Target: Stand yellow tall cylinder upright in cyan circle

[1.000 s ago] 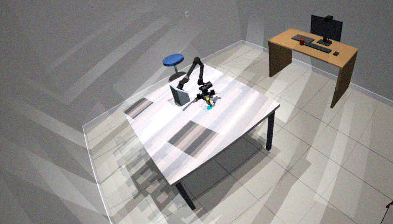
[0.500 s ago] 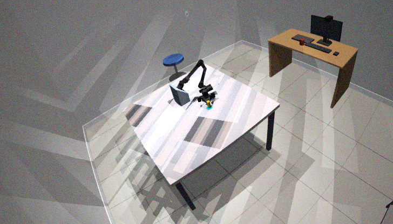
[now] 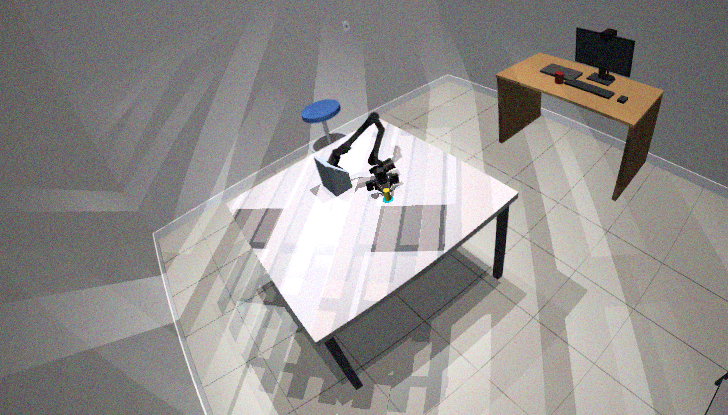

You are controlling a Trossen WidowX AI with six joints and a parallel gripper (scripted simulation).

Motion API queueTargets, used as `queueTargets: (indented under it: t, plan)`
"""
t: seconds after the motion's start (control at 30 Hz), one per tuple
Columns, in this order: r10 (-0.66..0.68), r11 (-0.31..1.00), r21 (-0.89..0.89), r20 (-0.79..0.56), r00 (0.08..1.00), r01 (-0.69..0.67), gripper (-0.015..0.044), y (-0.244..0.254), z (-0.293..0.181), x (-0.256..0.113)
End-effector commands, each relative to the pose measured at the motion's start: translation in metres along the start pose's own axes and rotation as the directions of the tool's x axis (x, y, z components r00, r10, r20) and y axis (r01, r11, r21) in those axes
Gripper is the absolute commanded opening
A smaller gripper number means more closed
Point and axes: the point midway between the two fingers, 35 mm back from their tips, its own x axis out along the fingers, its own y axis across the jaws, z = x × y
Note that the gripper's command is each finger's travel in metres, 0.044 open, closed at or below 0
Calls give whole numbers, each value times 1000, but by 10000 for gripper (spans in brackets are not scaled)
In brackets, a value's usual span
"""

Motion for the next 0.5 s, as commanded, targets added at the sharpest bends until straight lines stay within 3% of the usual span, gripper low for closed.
queueTargets:
  t: [0.0,0.27,0.47]
  plan:
    - [0,1000,5,5,1000,0,184,0,1,0]
    - [0,1000,5,5,1000,0,394,0,1,0]
    - [0,1000,6,5,1000,0,400,1,4,0]
